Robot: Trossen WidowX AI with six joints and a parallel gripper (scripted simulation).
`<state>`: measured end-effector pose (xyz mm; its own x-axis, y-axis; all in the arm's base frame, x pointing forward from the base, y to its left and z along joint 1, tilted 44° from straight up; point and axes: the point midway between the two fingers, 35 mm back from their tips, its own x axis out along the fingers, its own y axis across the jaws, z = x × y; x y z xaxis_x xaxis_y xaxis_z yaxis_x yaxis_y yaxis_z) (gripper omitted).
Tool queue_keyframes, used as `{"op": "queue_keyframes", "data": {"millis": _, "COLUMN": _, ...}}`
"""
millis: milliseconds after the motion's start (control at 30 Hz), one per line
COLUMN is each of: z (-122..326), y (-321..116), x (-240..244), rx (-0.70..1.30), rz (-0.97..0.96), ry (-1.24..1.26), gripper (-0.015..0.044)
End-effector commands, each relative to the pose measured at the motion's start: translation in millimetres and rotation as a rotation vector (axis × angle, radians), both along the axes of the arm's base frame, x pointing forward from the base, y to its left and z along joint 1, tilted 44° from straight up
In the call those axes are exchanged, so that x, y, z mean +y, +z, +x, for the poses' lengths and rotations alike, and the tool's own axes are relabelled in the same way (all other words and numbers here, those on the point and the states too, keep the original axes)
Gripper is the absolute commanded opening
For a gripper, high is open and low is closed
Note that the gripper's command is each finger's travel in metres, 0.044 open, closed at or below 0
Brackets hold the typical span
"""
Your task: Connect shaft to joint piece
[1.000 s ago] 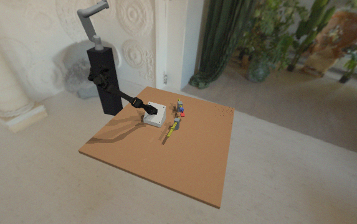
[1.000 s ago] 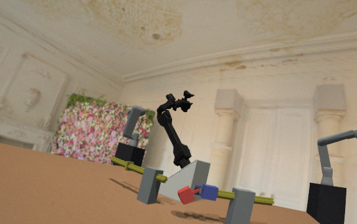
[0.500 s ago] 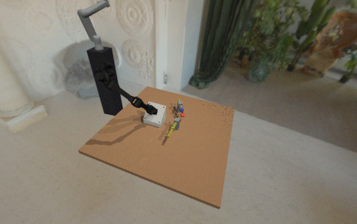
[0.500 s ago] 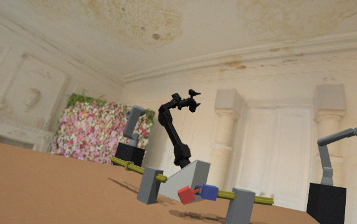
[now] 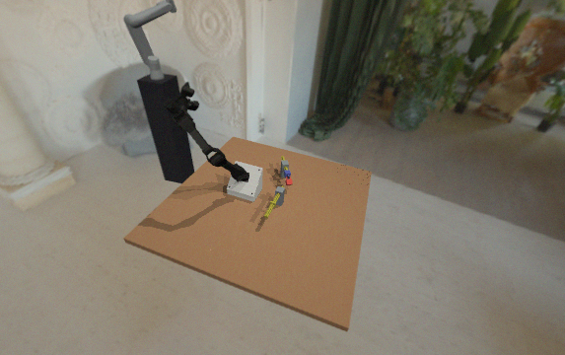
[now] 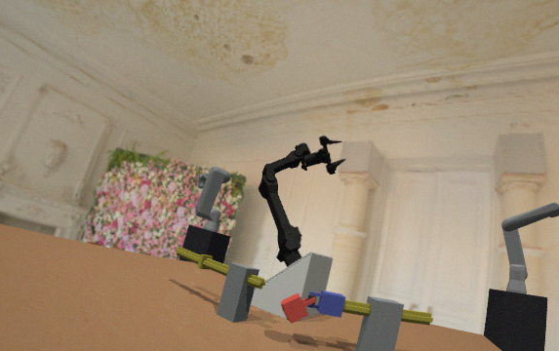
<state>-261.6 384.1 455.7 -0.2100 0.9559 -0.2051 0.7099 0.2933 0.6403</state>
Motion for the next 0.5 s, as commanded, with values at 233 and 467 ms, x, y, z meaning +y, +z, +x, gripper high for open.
{"op": "queue_keyframes", "data": {"millis": 233, "z": 69, "y": -66, "x": 60, "rx": -0.282, "rz": -0.129, "ry": -0.137, "gripper": 0.0440}}
{"op": "queue_keyframes", "data": {"millis": 467, "z": 128, "y": -116, "x": 89, "rx": -0.463, "rz": -0.264, "ry": -0.215, "gripper": 0.0440}}
